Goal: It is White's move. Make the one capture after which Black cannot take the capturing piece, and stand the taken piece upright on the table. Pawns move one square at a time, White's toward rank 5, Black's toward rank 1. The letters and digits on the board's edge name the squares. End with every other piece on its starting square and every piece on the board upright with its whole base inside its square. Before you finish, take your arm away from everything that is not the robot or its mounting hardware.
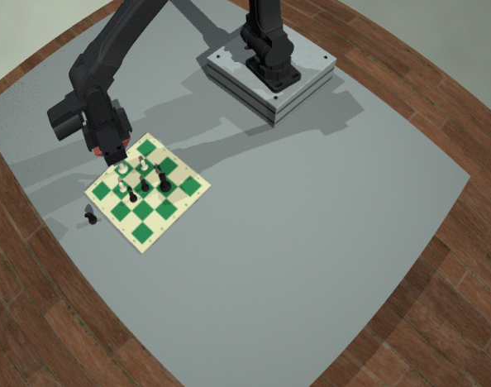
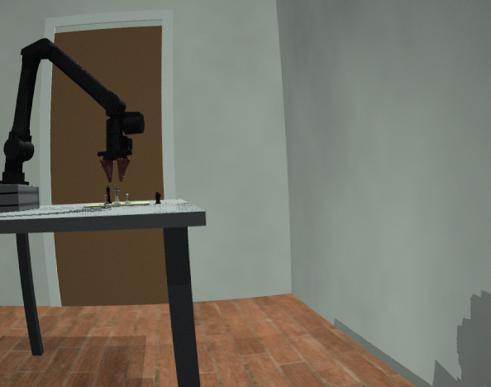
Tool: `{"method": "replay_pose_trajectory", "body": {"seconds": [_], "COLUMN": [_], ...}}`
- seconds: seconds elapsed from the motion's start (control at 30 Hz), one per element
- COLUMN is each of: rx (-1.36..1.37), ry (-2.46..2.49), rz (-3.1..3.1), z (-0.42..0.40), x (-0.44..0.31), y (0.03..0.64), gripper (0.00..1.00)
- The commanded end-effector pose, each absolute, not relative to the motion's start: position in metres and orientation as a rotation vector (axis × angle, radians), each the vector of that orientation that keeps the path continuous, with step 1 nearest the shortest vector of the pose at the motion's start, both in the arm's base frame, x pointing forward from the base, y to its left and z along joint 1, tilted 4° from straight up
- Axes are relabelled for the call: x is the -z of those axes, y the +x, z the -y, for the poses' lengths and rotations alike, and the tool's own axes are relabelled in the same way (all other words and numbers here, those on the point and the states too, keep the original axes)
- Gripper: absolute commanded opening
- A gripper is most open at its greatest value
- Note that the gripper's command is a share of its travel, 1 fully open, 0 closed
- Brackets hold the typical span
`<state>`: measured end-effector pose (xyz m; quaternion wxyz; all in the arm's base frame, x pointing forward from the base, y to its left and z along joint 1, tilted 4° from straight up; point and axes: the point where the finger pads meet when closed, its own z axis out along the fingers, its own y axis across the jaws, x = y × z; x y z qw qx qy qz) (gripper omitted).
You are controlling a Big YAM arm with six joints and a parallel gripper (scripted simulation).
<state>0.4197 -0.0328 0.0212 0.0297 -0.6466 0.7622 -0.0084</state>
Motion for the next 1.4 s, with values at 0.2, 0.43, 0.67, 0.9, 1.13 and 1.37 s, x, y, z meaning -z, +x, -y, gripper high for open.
{"method": "replay_pose_trajectory", "body": {"seconds": [0.2, 0.43, 0.67, 0.9, 1.13, 1.37], "rx": [0.058, 0.058, 0.058, 0.058, 0.058, 0.039], "ry": [-1.992, -1.992, -1.992, -1.992, -1.992, -2.001], "rz": [-2.314, -2.314, -2.314, -2.314, -2.314, -2.323], "z": [0.0339, 0.0339, 0.0339, 0.0339, 0.0339, 0.0331], "x": [-0.0276, -0.0276, -0.0276, -0.0276, -0.0275, -0.0182], "y": [0.4312, 0.4312, 0.4312, 0.4312, 0.4311, 0.4272], "gripper": [0.40, 0.40, 0.40, 0.40, 0.40, 0.40]}}
